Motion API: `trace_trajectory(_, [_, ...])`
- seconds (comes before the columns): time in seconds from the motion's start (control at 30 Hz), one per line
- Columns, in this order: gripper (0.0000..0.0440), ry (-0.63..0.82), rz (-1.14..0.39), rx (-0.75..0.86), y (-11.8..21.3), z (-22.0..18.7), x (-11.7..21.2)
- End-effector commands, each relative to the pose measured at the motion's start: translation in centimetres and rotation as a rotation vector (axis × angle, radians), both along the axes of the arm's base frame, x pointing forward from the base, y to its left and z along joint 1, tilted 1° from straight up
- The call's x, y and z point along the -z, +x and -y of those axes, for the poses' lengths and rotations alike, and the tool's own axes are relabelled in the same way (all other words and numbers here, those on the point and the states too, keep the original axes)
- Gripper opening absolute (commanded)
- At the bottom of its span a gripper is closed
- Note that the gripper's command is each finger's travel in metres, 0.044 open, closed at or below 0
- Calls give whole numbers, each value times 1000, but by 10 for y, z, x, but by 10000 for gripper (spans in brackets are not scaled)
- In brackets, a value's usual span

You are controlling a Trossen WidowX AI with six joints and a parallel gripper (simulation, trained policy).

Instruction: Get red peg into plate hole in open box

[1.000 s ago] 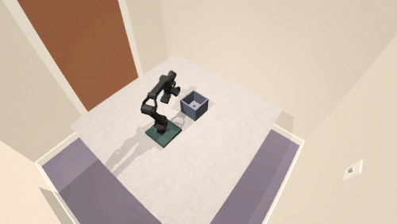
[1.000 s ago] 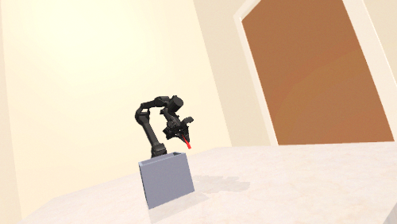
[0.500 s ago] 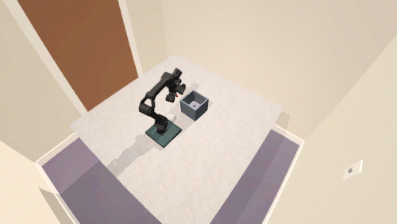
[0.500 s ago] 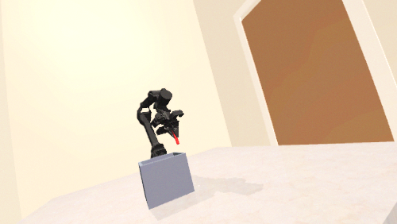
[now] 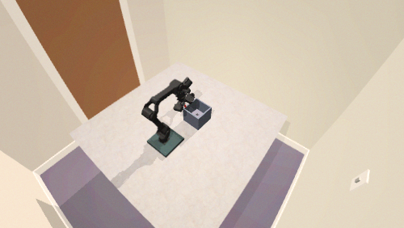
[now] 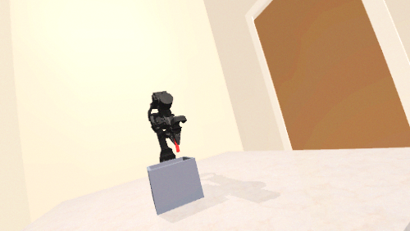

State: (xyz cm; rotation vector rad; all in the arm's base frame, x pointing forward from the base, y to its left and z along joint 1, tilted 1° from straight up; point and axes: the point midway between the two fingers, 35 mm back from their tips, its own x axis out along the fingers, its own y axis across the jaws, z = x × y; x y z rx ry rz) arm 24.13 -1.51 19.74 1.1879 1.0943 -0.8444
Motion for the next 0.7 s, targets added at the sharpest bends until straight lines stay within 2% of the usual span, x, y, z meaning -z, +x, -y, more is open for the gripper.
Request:
trace_trajectory(0.0, [0, -11, -15, 7, 5, 12, 1])
trace_trajectory(0.67, [0, -10, -73, 24, 28, 56, 28])
